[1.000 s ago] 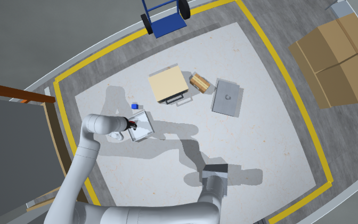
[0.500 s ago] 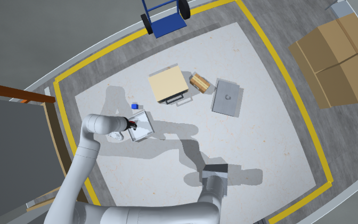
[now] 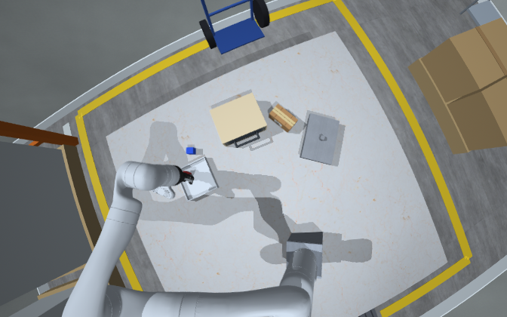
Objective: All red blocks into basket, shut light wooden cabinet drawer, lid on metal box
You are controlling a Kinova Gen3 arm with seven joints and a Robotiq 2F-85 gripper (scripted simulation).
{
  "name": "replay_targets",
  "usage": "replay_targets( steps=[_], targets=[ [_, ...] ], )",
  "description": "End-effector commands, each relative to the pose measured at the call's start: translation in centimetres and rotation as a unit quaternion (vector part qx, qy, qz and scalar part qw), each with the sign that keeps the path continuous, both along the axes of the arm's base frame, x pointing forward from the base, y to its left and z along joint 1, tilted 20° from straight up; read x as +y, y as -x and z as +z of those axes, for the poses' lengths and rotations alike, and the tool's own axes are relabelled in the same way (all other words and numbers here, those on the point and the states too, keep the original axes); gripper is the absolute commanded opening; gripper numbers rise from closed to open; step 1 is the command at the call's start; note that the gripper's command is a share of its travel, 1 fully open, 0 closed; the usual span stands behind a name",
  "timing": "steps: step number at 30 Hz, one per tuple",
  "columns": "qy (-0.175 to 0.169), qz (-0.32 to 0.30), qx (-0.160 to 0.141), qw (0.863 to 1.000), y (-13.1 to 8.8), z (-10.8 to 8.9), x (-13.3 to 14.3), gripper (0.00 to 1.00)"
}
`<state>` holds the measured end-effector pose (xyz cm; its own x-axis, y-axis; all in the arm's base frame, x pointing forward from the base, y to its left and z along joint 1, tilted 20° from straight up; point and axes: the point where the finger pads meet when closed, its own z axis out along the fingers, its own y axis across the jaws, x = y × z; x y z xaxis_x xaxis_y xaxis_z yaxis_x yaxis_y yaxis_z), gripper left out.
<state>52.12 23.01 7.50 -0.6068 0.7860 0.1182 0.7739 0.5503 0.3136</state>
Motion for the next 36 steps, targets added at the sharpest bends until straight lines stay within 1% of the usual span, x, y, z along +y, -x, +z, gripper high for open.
replay_targets(
  steps=[1, 10, 11, 36],
  targets=[
    [0.0, 0.0, -0.001, 1.0, -0.04, 0.1, -0.01, 0.1],
    [0.0, 0.0, -0.001, 1.0, -0.04, 0.1, -0.01, 0.1],
    [0.0, 0.0, -0.001, 1.0, -0.04, 0.1, -0.01, 0.53],
    [0.0, 0.0, -0.001, 1.0, -0.04, 0.1, -0.01, 0.53]
  ],
)
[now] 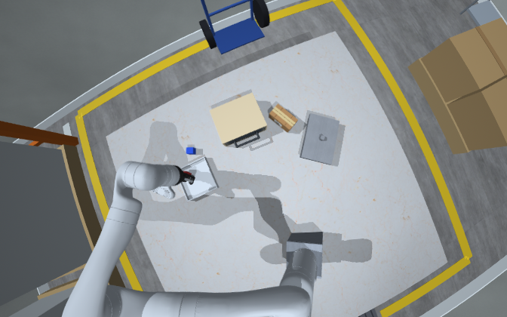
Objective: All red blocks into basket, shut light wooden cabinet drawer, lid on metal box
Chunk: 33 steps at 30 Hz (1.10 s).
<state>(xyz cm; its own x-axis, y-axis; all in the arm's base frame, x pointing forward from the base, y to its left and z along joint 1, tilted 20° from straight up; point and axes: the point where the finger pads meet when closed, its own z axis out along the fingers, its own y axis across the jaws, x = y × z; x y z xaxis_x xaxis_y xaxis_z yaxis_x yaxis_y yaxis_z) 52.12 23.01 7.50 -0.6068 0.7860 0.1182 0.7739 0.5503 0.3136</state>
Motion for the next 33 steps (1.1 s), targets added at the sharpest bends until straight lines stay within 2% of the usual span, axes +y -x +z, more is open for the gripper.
replay_targets(
  steps=[1, 19, 33],
  targets=[
    [0.0, 0.0, -0.001, 1.0, 0.0, 0.1, 0.0, 0.53],
    [0.0, 0.0, -0.001, 1.0, 0.0, 0.5, -0.1, 0.53],
    [0.0, 0.0, -0.001, 1.0, 0.7, 3.9, -1.2, 0.53]
  ],
)
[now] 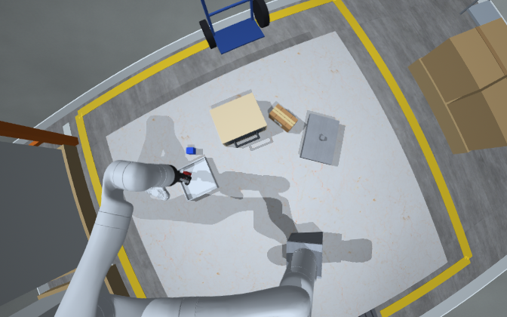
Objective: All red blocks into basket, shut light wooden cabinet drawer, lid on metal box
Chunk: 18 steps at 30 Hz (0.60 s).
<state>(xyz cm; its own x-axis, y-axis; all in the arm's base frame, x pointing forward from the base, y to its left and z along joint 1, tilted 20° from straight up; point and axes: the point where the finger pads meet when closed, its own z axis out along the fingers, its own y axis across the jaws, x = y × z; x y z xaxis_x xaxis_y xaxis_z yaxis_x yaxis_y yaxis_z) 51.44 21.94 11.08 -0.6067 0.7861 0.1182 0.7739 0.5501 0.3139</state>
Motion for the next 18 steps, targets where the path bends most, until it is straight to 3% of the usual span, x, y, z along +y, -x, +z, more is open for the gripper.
replay_targets(
  steps=[1, 16, 18],
  targets=[
    [0.0, 0.0, -0.001, 1.0, 0.0, 0.4, -0.1, 0.53],
    [0.0, 0.0, -0.001, 1.0, 1.3, 7.0, -2.1, 0.53],
    [0.0, 0.0, -0.001, 1.0, 1.3, 7.0, -2.1, 0.53]
  ],
)
